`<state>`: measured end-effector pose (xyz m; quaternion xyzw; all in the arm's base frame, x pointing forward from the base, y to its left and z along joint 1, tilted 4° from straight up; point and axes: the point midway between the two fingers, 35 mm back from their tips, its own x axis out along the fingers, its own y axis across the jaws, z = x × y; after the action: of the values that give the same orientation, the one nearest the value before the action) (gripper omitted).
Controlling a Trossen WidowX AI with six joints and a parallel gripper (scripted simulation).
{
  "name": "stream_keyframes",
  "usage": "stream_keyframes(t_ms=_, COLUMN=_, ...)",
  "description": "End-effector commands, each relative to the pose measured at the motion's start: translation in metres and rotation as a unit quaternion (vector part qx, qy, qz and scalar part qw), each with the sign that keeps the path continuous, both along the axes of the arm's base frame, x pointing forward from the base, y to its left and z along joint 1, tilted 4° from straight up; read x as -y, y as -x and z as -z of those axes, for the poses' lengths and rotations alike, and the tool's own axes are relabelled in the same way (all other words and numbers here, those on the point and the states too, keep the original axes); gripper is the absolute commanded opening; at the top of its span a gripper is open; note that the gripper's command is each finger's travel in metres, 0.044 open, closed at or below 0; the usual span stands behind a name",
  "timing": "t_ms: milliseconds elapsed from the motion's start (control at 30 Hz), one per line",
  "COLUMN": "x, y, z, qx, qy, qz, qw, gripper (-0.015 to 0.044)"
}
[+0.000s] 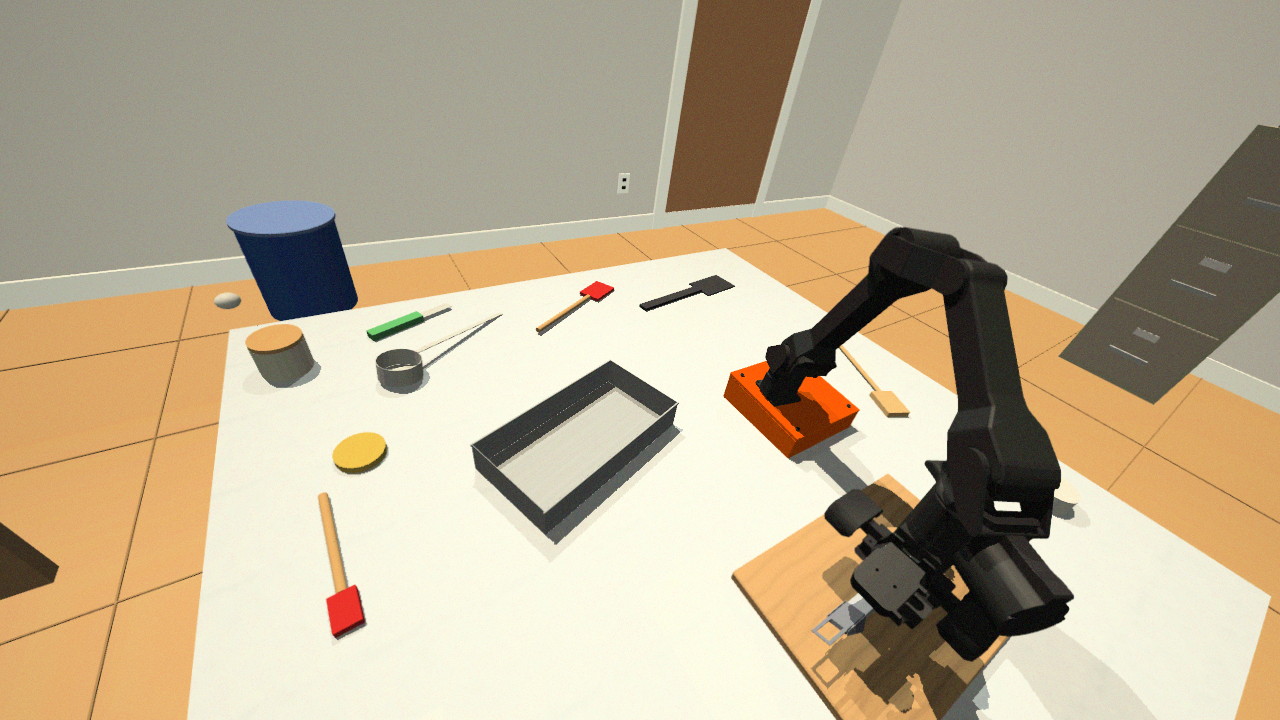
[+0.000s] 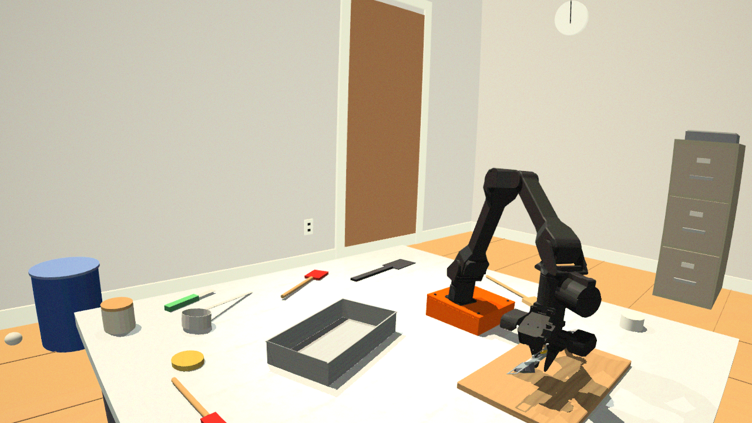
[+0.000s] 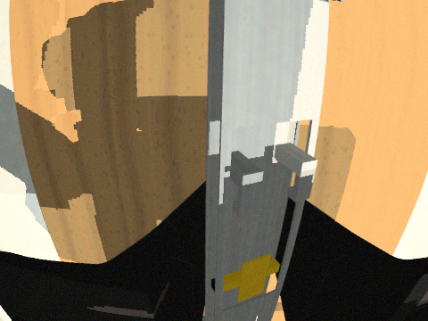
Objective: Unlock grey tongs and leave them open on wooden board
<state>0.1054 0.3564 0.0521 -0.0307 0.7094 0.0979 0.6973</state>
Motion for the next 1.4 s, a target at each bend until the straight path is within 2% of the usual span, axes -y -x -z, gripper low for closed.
stream_keyframes(t_ms=0, x=0.0, y=0.0, z=0.0, qx=0.0, qy=0.0, qz=0.0, qw=1.0, gripper=0.0086)
stream_keyframes(t_ms=433, x=0.0, y=0.0, z=0.0, qx=0.0, qy=0.0, qz=0.0, qw=1.0, gripper=0.0428)
stream_keyframes(t_ms=467, x=0.0, y=0.0, z=0.0, qx=0.0, qy=0.0, qz=0.0, qw=1.0, gripper=0.044)
stream_keyframes(t_ms=700, x=0.025, y=-0.01, z=-0.013, qx=-0.001, qy=-0.002, qz=0.003, qw=1.0, gripper=0.044)
stream_keyframes(t_ms=1033, x=0.151, y=-0.029, z=-0.046, qx=0.001, qy=0.007, qz=0.001, qw=1.0, gripper=0.044)
stream_keyframes(t_ms=1267, x=0.154, y=-0.028, z=-0.047, qx=0.001, qy=0.007, qz=0.002, qw=1.0, gripper=0.044)
stream_keyframes(t_ms=1367, x=0.153, y=-0.029, z=-0.059, qx=0.002, qy=0.006, qz=0.002, qw=1.0, gripper=0.044)
